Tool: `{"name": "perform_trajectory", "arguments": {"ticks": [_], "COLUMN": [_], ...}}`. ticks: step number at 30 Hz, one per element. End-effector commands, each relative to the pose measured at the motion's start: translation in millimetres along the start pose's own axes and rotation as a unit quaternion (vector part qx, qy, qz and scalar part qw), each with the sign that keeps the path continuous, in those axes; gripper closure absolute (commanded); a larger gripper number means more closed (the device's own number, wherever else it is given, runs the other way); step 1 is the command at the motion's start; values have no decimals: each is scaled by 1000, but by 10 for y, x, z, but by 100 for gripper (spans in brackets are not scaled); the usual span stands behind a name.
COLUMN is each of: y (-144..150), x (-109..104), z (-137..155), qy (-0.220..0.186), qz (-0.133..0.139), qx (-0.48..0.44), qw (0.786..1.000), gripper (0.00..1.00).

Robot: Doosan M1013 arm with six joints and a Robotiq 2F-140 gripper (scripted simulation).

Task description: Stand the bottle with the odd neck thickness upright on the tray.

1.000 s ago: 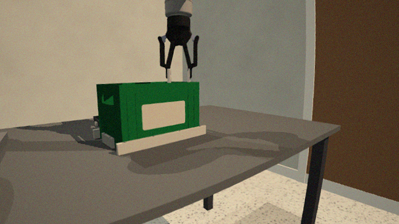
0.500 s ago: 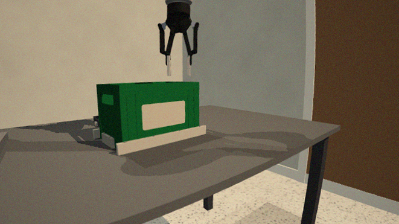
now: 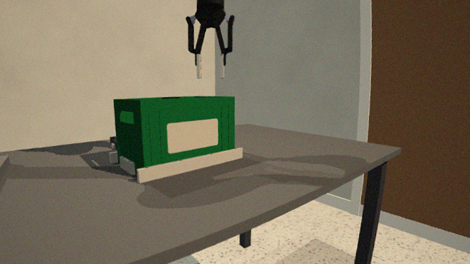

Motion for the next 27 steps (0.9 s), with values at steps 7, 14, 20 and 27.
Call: {"name": "perform_trajectory", "arguments": {"ticks": [7, 14, 20, 27], "y": [0, 0, 0, 0], "x": [-15, -15, -15, -15], "z": [0, 0, 0, 0], "qy": [0, 0, 0, 0], "qz": [0, 0, 0, 0], "qx": [0, 0, 0, 0], "qw": [1000, 1000, 1000, 1000], "gripper": [100, 100, 100, 100]}}
Point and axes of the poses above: the point where the finger pads meet when closed, its own x axis out along the fingers, its own y axis across the jaws, z = x × y, the point moved 6 cm from there along -x, back along the fingers, and after that the axes turned 4 degrees about -x, right-handed, at the moved point
